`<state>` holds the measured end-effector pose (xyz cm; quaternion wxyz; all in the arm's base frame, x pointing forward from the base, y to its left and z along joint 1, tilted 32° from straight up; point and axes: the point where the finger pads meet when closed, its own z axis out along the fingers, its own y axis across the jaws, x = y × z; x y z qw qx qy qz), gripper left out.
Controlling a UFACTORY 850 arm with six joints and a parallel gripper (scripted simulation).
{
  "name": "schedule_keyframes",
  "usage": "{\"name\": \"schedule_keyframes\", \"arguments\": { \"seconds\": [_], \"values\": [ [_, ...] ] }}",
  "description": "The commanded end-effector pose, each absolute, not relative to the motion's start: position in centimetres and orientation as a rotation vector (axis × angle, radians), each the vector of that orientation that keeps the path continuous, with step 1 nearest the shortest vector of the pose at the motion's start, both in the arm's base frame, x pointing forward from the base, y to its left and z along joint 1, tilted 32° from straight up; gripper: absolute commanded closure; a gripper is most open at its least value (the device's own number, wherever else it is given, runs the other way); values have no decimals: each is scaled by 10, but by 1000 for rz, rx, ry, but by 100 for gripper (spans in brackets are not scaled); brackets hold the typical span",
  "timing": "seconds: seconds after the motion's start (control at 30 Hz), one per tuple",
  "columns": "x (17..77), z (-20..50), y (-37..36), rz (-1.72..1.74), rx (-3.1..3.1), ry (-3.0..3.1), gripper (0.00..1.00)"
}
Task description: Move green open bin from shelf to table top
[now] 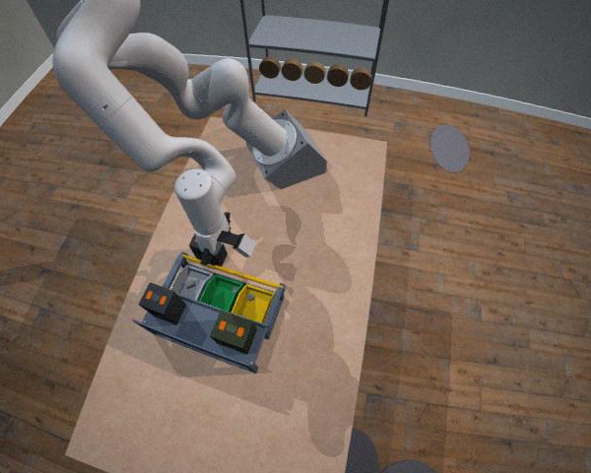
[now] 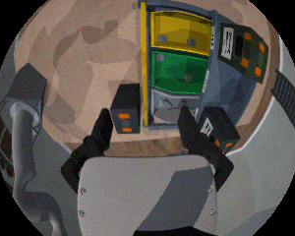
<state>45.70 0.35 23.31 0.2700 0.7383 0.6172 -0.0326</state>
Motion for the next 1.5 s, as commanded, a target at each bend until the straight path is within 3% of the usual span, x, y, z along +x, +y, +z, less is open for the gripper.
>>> {"name": "schedule_keyframes", "arguments": {
  "seconds": [0.0,1.47],
  "values": [
    [457,235,4,-87,1989,1663,0],
    [455,242,8,-87,1989,1663,0]
  ]
}}
